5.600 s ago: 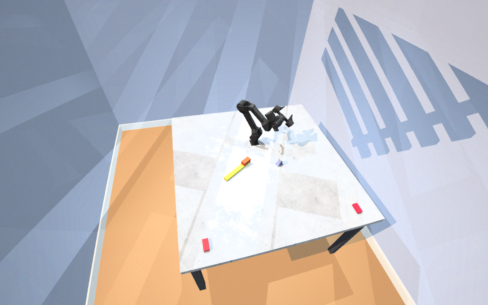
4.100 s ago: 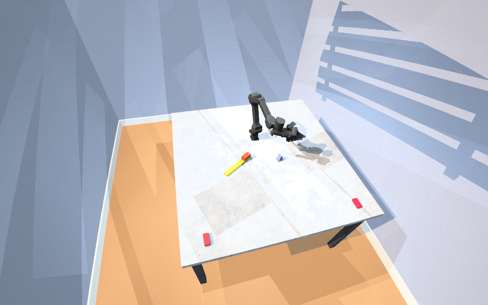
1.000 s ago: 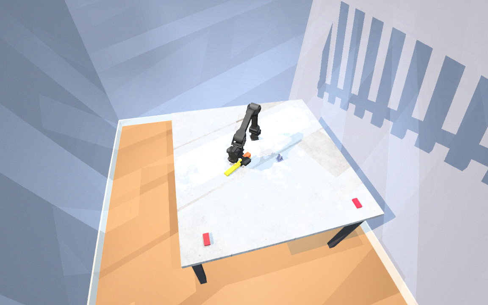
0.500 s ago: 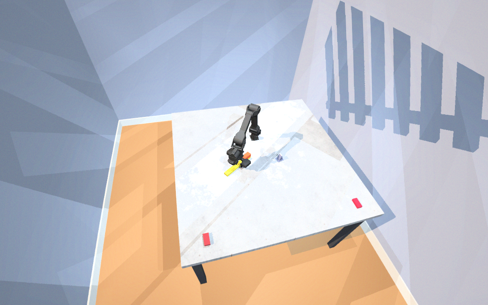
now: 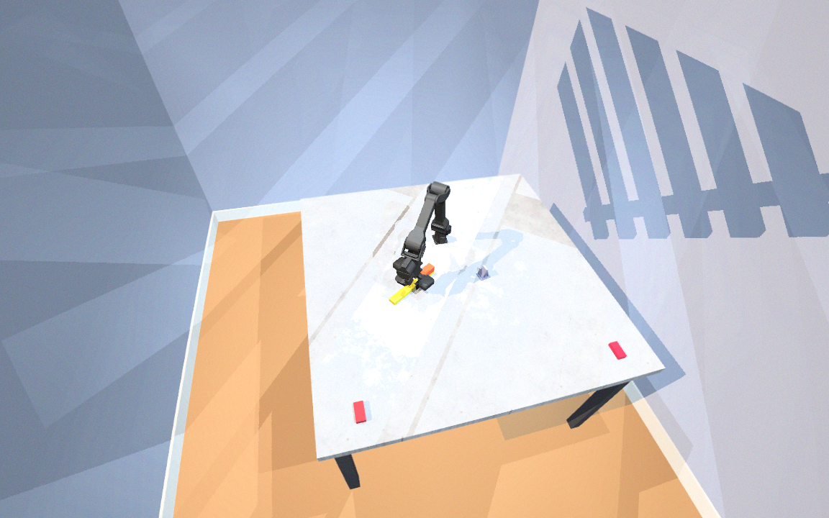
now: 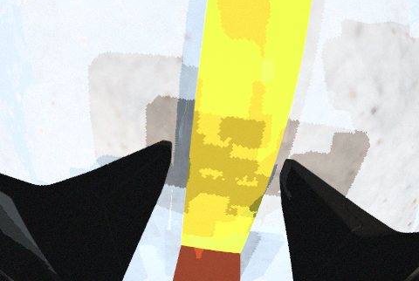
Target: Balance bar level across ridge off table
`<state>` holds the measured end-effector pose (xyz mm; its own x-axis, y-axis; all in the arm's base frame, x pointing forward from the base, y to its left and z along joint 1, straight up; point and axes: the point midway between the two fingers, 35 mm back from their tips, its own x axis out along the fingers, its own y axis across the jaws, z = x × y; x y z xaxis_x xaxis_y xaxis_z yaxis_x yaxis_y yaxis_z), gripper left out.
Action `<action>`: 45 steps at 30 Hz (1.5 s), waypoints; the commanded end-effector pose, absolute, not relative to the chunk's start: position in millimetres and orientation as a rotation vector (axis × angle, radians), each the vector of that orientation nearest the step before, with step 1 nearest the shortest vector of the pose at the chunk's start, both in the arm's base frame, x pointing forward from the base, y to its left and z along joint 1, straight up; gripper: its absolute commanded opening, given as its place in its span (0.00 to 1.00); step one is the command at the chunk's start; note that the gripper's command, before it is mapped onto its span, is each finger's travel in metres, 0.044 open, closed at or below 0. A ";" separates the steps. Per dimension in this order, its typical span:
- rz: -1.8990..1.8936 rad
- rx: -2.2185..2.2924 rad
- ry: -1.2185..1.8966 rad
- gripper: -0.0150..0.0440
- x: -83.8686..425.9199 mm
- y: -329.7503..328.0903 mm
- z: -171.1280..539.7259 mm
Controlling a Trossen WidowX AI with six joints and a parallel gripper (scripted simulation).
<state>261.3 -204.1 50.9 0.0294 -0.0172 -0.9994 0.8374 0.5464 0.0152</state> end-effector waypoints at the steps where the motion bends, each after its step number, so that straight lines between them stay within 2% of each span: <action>1: -0.771 0.770 1.394 0.52 261.4 -204.1 50.9; 10: -0.771 0.770 1.394 0.42 261.4 -204.1 50.9; 14: -0.771 0.769 1.393 0.25 262.2 -204.7 57.2; 45: -0.776 0.768 1.392 0.25 261.6 -205.0 136.7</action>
<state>261.9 -204.4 122.0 0.0140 -0.0040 -0.9999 0.8377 0.5460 0.0095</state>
